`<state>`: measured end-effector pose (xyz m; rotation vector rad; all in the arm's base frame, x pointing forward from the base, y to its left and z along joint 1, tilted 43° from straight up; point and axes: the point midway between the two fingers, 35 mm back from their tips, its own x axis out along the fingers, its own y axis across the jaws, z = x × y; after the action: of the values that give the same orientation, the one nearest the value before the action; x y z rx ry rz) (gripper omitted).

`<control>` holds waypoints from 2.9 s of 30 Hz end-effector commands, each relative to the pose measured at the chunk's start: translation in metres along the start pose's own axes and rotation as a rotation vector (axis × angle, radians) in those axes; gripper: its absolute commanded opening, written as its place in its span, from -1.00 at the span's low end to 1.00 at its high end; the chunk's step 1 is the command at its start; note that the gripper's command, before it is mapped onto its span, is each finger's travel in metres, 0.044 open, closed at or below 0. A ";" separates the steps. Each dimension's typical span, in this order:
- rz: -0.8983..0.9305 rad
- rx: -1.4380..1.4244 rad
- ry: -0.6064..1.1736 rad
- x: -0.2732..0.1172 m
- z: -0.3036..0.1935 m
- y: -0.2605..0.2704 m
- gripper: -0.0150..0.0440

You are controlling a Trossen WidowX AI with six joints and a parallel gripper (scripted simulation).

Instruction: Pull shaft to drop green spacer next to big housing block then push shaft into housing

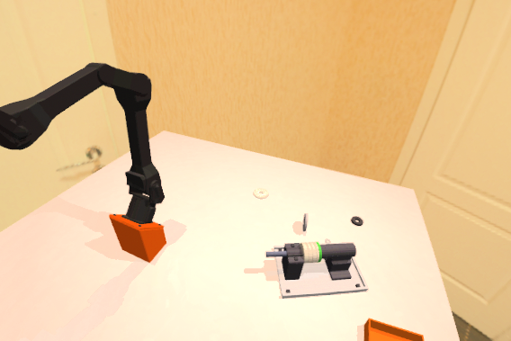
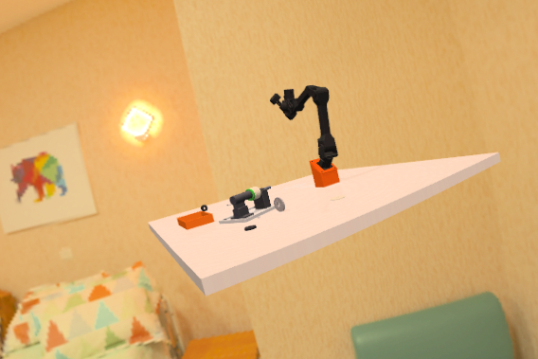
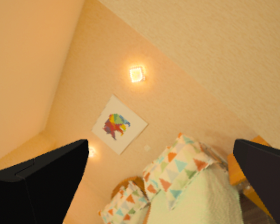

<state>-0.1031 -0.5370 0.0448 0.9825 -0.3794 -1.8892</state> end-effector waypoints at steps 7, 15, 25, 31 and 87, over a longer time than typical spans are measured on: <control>0.305 -0.330 0.316 -0.059 -0.134 0.083 1.00; 0.593 -0.547 0.576 -0.143 -0.242 0.124 1.00; 0.991 -0.778 0.904 -0.283 -0.350 0.128 1.00; 1.241 -0.890 1.098 -0.376 -0.390 0.106 1.00; 1.821 -1.046 1.542 -0.554 -0.408 0.003 1.00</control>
<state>0.3432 -0.0125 0.0517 0.5415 0.5327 0.5802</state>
